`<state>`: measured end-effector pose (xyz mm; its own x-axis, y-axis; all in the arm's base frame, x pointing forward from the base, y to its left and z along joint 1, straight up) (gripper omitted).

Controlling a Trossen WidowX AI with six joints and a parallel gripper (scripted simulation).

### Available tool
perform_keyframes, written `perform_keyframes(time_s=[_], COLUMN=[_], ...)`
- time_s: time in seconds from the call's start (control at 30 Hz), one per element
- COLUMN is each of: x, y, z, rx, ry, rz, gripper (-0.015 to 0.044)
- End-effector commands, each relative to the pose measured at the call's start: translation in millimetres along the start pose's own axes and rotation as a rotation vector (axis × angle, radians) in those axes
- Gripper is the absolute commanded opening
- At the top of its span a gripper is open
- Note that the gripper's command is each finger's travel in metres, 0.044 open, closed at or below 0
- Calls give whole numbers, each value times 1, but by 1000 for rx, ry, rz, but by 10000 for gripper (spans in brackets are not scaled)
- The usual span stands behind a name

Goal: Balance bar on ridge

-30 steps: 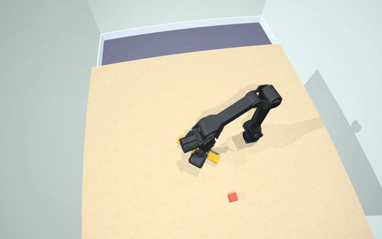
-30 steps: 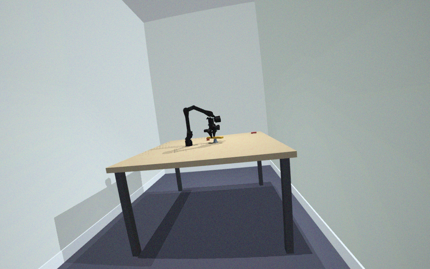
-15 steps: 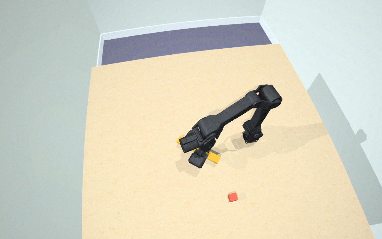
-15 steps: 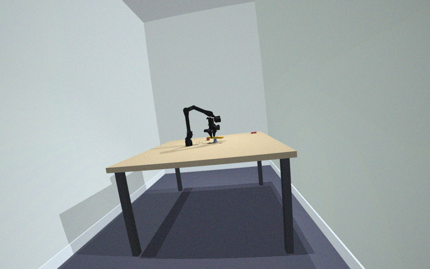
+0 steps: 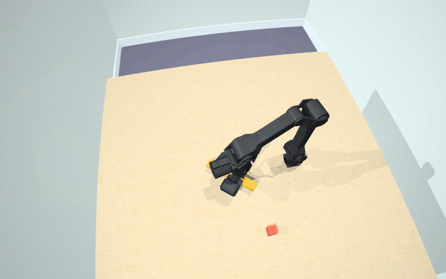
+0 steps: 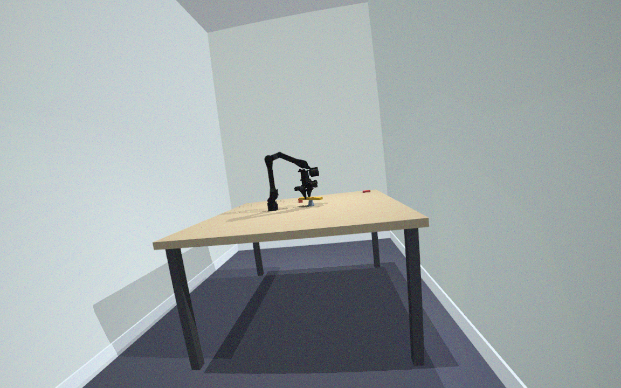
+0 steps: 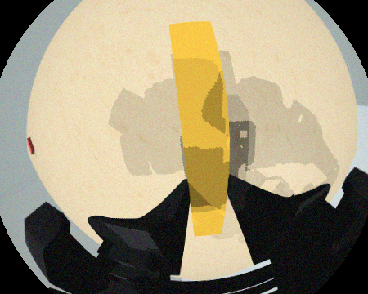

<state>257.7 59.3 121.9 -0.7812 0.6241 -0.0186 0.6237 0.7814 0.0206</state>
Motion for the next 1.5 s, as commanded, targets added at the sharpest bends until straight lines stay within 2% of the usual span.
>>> perform_keyframes(time_s=[0.0, 0.63, 0.83, 0.87, 1.47], x=[0, 0, 0, 0, 0], y=[0, 0, 0, 0, 0], z=[0, 0, 0, 0, 0], rx=[0, 0, 0, 0, 0], ry=[0, 0, 0, 0, 0], rz=[0, 0, 0, 0, 0], gripper=[0, 0, 157, 167, 168])
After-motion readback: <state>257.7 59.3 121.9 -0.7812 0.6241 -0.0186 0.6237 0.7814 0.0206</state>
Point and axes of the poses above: the point midway between the two fingers, 35 mm back from their tips, its own z axis out along the fingers, its own y axis across the jaws, x = y × z, the point moved 3 cm from there along -z, back along the fingers, and after that the axes turned 1 degree about -z, right-handed, at the moved point
